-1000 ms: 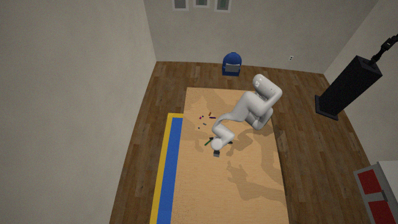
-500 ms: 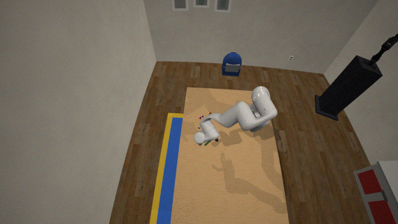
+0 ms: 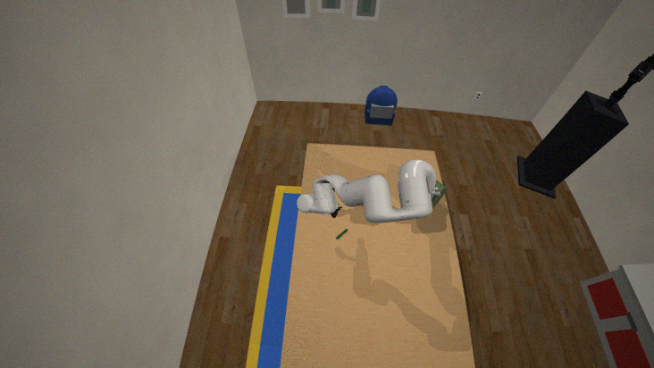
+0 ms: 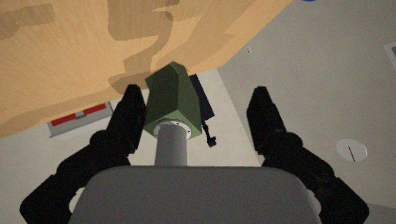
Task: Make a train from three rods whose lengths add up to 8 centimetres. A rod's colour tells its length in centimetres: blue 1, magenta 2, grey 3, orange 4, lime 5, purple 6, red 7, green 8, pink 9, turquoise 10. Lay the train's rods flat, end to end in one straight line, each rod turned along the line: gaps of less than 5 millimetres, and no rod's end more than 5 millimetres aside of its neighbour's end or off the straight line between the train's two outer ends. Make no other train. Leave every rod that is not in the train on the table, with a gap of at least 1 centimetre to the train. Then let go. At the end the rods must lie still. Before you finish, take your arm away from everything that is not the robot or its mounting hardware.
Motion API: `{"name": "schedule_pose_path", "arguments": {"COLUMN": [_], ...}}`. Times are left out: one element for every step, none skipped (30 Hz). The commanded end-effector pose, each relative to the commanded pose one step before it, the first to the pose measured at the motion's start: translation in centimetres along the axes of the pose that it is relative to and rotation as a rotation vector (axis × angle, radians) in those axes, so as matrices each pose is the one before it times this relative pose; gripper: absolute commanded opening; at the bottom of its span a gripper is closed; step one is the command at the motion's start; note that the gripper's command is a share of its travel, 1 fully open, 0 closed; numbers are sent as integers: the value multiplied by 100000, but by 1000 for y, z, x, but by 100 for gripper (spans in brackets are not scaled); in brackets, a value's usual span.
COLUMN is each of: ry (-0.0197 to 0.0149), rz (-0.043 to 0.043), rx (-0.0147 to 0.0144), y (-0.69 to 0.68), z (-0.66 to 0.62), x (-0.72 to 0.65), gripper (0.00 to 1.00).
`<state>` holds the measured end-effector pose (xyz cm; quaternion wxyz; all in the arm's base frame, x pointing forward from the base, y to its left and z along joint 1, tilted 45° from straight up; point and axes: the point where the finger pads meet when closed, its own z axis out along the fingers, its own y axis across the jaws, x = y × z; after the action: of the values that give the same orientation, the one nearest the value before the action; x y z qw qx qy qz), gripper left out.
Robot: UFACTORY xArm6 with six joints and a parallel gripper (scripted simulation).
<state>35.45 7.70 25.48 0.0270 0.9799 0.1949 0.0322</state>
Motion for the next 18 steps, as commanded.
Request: {"name": "schedule_pose_path", "arguments": {"ry": [-3124, -596, 0, 0, -1615, -252, -327, -426, -507, -181, -838, -449, -465, -509, -528, -536, -543, -550], "rz": [16268, 3949, 0, 0, 11001, 1753, 2408, 3164, 3813, 1369, 5365, 2785, 2836, 3063, 3140, 3166, 3194, 3226], "rx": [2369, 528, 0, 0, 1499, 243, 1127, 1470, 1755, 626, 4641, 2306, 2281, 2390, 2376, 2323, 2274, 2229], "y": [3539, 856, 0, 0, 2433, 386, 159, 213, 261, 94, -704, -328, -312, -314, -298, -277, -258, -240], "z": [332, 94, 0, 0, 284, 43, 203, 261, 307, 107, 843, 425, 422, 443, 442, 433, 425, 417], "x": [931, 245, 0, 0, 681, 139, 159, 215, 270, 101, 203, 94, 92, 96, 97, 96, 96, 98], "gripper": [100, 100, 100, 100, 100, 100, 100, 100, 100, 100, 100, 100, 100, 100, 100, 100, 100, 100]}}
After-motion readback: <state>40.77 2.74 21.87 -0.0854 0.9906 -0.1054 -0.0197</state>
